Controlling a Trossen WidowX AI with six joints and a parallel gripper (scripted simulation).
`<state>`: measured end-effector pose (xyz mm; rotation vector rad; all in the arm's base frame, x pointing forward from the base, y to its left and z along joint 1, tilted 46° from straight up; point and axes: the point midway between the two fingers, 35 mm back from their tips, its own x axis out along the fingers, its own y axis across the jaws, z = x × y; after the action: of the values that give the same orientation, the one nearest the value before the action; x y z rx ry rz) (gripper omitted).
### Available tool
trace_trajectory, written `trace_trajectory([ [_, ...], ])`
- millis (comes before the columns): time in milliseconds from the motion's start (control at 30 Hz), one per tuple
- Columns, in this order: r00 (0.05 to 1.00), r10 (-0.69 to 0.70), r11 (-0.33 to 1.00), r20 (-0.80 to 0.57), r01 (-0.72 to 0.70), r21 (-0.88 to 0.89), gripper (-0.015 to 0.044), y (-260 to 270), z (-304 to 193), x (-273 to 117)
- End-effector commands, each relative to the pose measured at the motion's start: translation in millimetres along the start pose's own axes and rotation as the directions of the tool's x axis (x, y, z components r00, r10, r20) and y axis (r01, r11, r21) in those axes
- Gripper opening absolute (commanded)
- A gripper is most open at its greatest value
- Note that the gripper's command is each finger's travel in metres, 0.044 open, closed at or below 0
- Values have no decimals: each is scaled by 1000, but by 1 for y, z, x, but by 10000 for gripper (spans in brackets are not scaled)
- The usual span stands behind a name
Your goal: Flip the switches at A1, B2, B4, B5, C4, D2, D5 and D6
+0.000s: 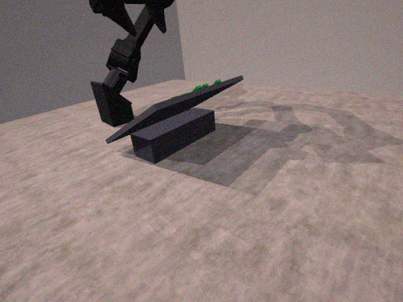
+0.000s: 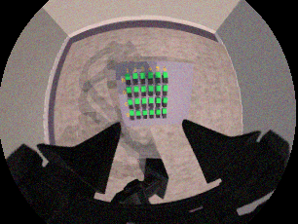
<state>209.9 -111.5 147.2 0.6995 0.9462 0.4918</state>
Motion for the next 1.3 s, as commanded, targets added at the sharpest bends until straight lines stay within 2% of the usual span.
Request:
trace_trajectory([
  [0, 1000, -2, 1000, -4, 2, -2, 374, 0, 1, 1],
  [200, 997, -54, 998, -62, 51, -39, 216, 15, 25, 46],
  [367, 999, -28, 999, -21, 28, -34, 85, 47, 58, 87],
  [467, 1000, -5, 1000, -8, 5, -30, 6, 60, 66, 99],
  [700, 1000, -5, 1000, -10, 5, -30, 0, 60, 67, 101],
  [867, 999, -5, 1000, -33, 4, -31, 0, 61, 67, 134],
  [1267, 999, -4, 1000, -32, 3, -31, 0, 61, 67, 144],
])
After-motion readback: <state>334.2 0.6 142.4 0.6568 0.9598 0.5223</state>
